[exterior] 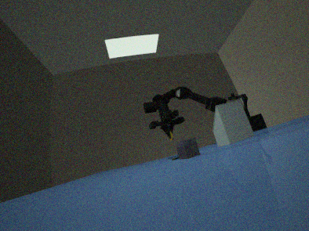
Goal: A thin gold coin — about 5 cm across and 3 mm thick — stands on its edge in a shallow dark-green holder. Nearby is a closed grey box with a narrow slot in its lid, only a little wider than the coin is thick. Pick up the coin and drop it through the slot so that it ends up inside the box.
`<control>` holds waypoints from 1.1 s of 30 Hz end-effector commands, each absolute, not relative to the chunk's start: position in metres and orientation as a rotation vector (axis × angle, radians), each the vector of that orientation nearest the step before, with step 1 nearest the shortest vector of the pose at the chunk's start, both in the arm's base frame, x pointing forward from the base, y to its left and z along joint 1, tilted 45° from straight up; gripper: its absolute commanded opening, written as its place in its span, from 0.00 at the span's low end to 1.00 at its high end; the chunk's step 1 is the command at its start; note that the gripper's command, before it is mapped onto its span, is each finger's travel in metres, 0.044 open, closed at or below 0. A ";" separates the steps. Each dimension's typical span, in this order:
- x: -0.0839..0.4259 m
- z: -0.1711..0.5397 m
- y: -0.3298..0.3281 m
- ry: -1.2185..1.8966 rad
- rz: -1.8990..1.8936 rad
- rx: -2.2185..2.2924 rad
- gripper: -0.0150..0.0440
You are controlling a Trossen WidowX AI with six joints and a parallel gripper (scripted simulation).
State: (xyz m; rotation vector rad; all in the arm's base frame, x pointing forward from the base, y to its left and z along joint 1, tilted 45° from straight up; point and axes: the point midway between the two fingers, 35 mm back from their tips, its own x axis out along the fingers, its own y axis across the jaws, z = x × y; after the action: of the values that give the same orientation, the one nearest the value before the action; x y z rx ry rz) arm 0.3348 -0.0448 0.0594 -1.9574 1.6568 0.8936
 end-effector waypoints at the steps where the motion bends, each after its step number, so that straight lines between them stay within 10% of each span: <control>1: 0.333 0.051 -0.039 1.660 0.903 -1.954 0.25; 33: 0.311 -0.007 0.017 1.656 0.910 -1.950 0.25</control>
State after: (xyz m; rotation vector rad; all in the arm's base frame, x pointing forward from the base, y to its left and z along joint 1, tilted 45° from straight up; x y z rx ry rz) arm 0.3165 0.0142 0.0009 -1.9562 1.6455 0.9022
